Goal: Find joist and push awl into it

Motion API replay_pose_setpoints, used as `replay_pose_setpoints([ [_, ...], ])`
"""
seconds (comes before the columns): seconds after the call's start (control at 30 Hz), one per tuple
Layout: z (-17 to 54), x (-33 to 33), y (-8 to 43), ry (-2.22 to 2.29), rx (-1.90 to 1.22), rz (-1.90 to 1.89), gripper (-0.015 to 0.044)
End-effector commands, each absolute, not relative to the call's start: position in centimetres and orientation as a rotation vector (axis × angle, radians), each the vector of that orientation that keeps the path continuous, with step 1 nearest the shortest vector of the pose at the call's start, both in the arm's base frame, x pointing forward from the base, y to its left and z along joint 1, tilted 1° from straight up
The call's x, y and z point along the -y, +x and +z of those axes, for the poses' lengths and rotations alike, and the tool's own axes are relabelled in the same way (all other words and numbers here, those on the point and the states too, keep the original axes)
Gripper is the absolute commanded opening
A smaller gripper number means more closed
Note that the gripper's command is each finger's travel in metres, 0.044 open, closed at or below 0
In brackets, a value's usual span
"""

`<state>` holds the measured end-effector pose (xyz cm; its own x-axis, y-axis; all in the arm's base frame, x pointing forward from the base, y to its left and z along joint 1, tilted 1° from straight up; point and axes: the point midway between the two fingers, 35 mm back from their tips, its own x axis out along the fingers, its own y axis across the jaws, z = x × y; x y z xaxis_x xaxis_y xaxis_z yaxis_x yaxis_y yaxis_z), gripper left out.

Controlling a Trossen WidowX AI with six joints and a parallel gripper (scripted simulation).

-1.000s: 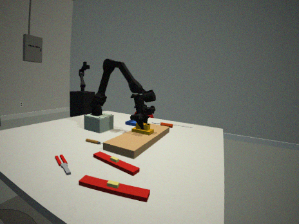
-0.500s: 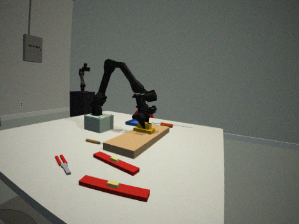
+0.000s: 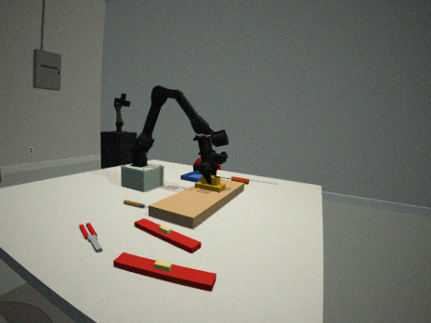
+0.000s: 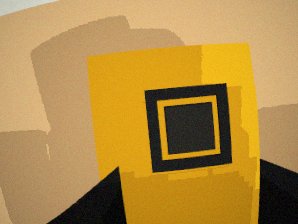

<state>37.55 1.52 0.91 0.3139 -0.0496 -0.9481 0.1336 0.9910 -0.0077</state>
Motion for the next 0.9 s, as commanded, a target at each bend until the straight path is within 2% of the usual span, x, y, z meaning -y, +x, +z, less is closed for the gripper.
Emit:
replay_pose_setpoints([
  [0.0,0.9,-2.3,37.7,0.078,-1.246,-0.118,0.0],
  [0.87,0.9,-6.2,38.3,0.082,-1.246,-0.116,0.0],
])
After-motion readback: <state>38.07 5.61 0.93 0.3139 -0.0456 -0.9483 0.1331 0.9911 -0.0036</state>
